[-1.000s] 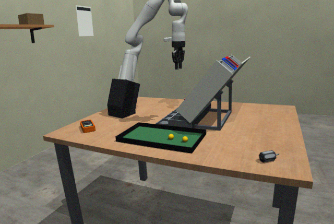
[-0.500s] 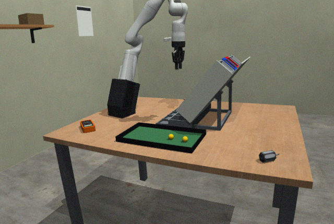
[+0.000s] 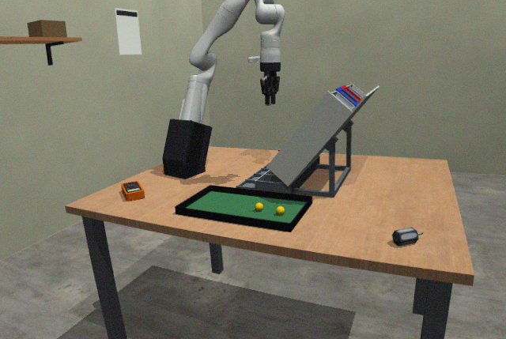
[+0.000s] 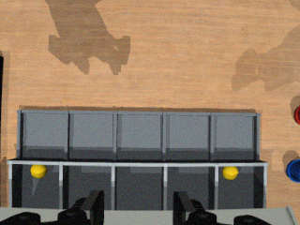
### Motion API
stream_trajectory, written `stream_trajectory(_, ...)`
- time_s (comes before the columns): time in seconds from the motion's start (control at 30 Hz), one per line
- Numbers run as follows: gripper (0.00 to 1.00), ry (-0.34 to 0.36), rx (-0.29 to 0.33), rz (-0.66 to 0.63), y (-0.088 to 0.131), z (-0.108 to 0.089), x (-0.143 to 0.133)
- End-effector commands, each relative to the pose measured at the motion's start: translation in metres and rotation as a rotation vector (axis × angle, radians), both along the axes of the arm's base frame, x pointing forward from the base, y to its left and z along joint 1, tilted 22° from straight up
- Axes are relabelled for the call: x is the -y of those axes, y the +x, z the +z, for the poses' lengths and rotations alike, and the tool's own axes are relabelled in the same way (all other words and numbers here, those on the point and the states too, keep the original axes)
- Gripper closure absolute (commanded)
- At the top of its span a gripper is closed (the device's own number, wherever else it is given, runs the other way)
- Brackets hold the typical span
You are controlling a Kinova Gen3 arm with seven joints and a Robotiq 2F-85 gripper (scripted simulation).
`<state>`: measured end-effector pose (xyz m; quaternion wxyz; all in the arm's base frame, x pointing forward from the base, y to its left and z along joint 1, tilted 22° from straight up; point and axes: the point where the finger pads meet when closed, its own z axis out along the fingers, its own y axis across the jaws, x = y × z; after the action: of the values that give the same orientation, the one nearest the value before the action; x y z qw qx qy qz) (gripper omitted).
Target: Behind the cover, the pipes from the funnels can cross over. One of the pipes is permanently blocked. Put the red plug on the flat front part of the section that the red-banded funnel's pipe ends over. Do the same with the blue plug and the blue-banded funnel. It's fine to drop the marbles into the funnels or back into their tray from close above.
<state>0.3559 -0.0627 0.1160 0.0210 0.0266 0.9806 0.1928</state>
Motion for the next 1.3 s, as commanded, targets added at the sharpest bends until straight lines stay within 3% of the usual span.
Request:
stream_trajectory(0.0, 0.5, -0.001, 0.001, -0.001, 0.0, 0.0, 0.0)
stream_trajectory(0.3, 0.5, -0.001, 0.001, -0.001, 0.0, 0.0, 0.0)
stream_trajectory(0.33, 0.5, -0.001, 0.001, -0.001, -0.002, -0.055, 0.043)
stream_trajectory(0.47, 0.5, -0.001, 0.001, -0.001, -0.004, -0.07, 0.055)
stream_trajectory(0.63, 0.5, -0.001, 0.001, -0.001, -0.006, -0.117, 0.092)
stream_trajectory(0.87, 0.5, -0.001, 0.001, -0.001, -0.006, -0.118, 0.092)
stream_trajectory(0.9, 0.5, -0.018, 0.042, -0.018, -0.007, -0.155, 0.121)
stream_trajectory(1.27, 0.5, -0.018, 0.042, -0.018, -0.007, -0.155, 0.121)
